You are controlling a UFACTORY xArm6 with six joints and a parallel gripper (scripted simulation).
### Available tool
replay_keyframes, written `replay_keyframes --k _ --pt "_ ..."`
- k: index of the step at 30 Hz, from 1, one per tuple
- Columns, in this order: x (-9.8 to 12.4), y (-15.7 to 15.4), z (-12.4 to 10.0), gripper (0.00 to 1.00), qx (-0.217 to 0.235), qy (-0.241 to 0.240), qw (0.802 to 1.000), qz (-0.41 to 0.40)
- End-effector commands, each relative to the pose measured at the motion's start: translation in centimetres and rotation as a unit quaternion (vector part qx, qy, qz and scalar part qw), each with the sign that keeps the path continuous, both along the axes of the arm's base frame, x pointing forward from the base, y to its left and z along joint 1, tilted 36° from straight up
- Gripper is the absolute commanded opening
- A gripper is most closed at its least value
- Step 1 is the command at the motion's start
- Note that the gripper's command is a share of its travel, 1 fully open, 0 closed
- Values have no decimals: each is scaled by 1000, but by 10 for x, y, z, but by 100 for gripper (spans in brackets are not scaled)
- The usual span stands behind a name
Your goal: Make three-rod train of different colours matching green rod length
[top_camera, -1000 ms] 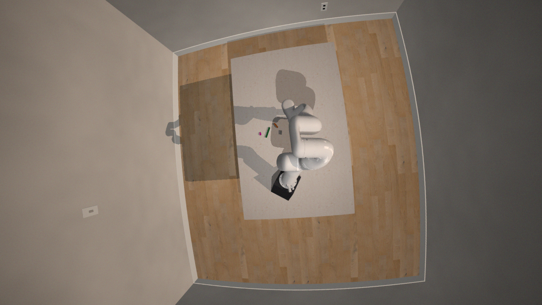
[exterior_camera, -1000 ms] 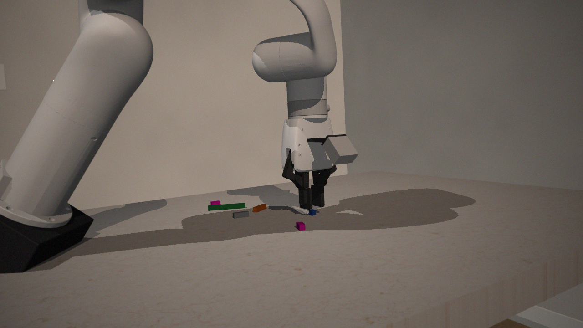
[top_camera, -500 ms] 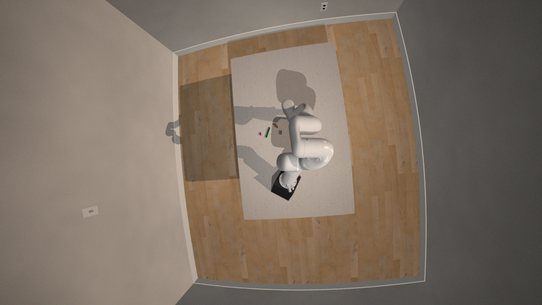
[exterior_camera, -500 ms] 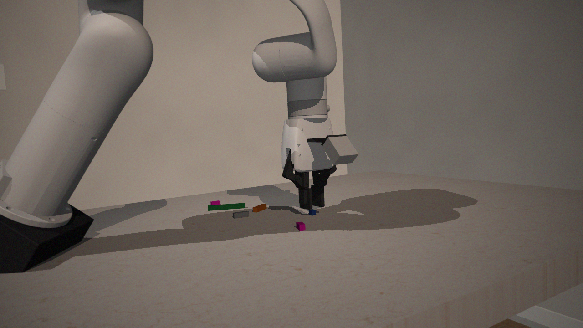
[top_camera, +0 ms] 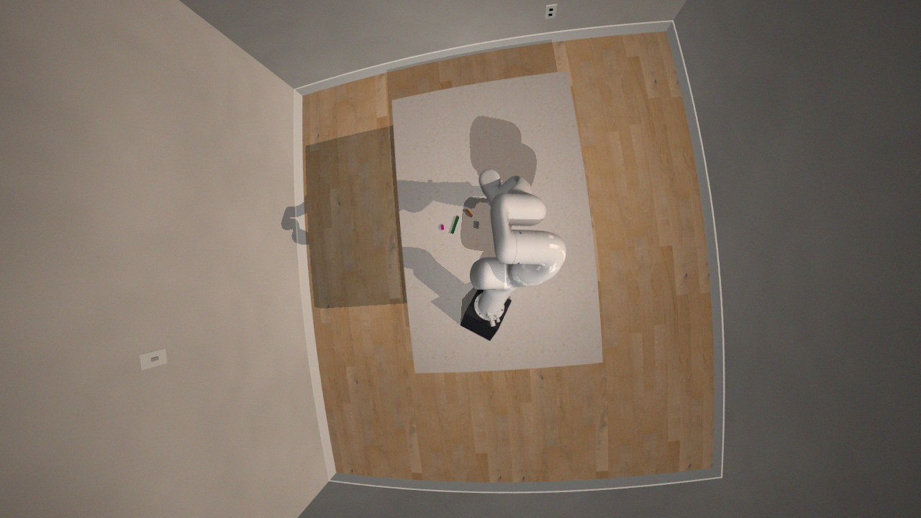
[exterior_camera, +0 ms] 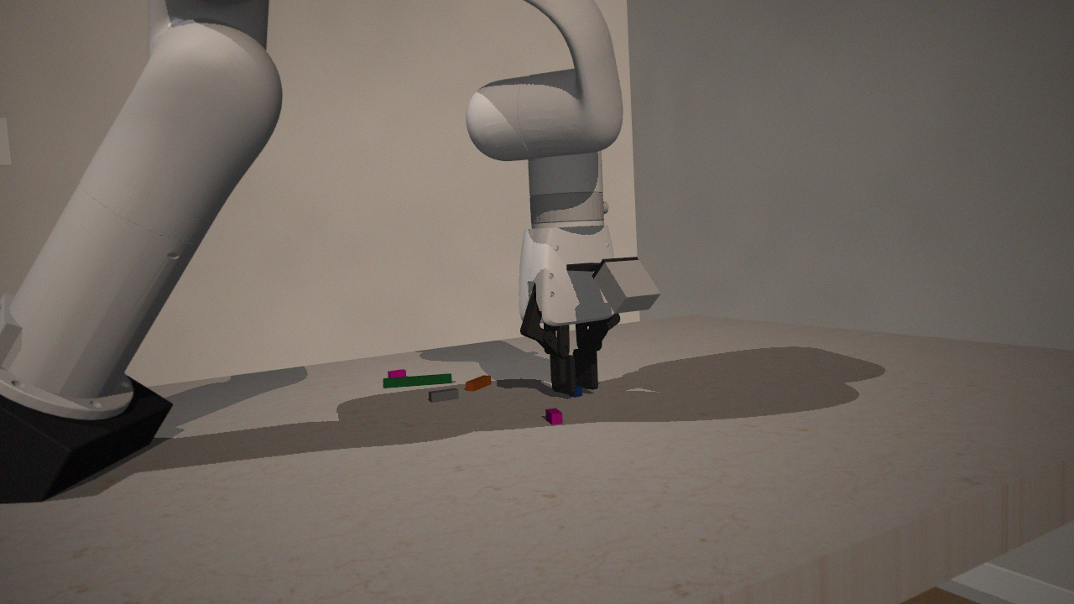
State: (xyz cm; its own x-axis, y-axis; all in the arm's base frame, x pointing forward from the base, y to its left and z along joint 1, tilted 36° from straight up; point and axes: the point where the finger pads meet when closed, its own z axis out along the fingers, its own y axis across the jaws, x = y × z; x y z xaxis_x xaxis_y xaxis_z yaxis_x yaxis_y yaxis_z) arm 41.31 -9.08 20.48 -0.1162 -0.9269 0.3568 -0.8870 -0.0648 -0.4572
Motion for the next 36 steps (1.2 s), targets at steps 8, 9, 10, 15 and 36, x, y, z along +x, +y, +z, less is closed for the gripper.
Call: replay_keyframes --k 8,9,10,15,36 --pt "3 -2 -2 24 0 -2 1000 0" --pt "3 -2 -3 24 0 -2 1000 0" --pt "3 -2 -3 24 0 -2 1000 0" --pt "3 -2 -3 24 0 -2 1000 0" --pt "3 -2 -3 24 0 -2 1000 0"
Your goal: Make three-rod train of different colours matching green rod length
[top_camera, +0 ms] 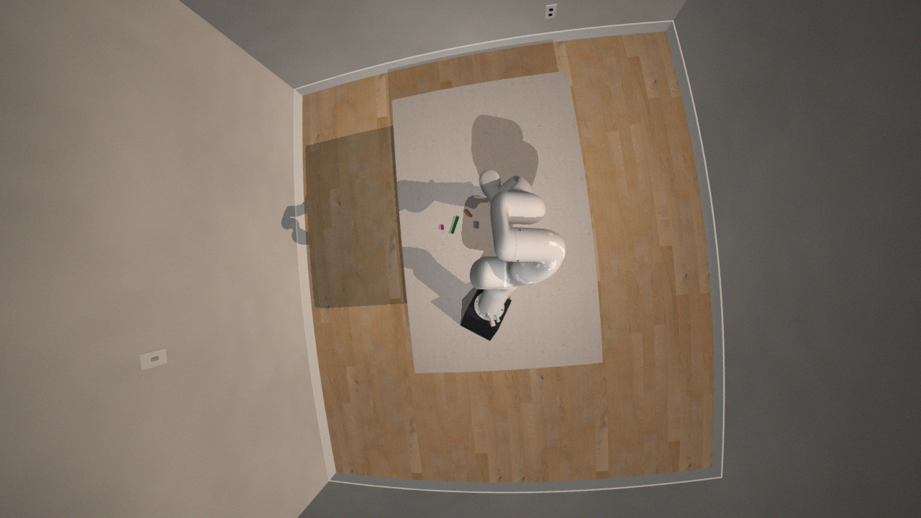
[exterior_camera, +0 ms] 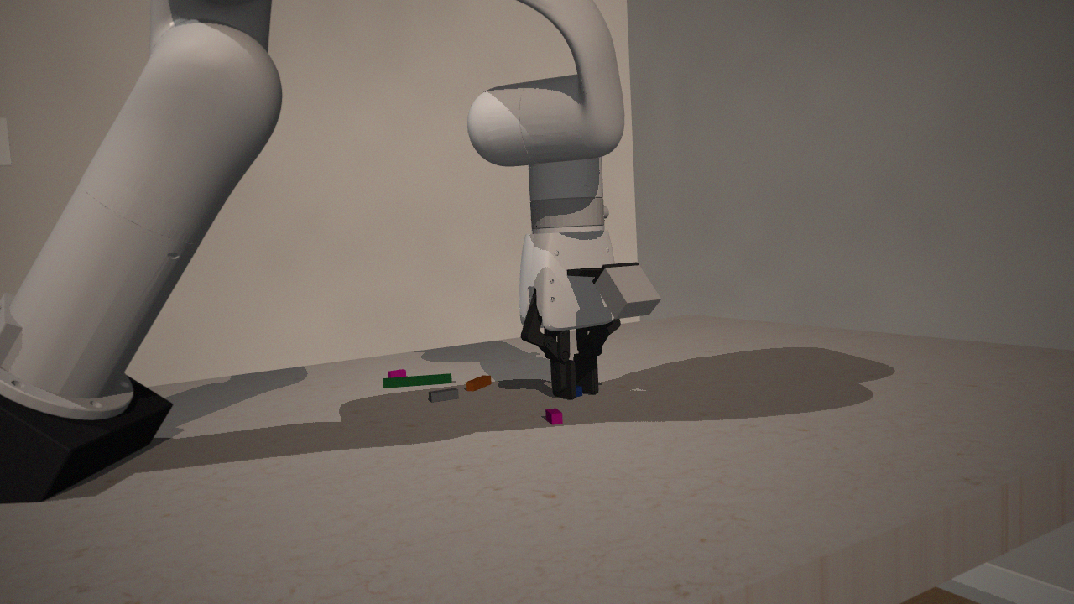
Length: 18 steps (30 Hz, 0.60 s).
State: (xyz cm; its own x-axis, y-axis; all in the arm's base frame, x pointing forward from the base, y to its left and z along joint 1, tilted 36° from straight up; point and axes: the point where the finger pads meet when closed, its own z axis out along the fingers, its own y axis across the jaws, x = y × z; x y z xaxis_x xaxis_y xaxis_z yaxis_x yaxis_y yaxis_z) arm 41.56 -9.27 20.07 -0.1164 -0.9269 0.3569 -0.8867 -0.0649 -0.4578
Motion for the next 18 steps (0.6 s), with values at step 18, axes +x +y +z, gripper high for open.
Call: replay_keyframes --k 18 --pt "1 0 1 4 0 -2 1000 0"
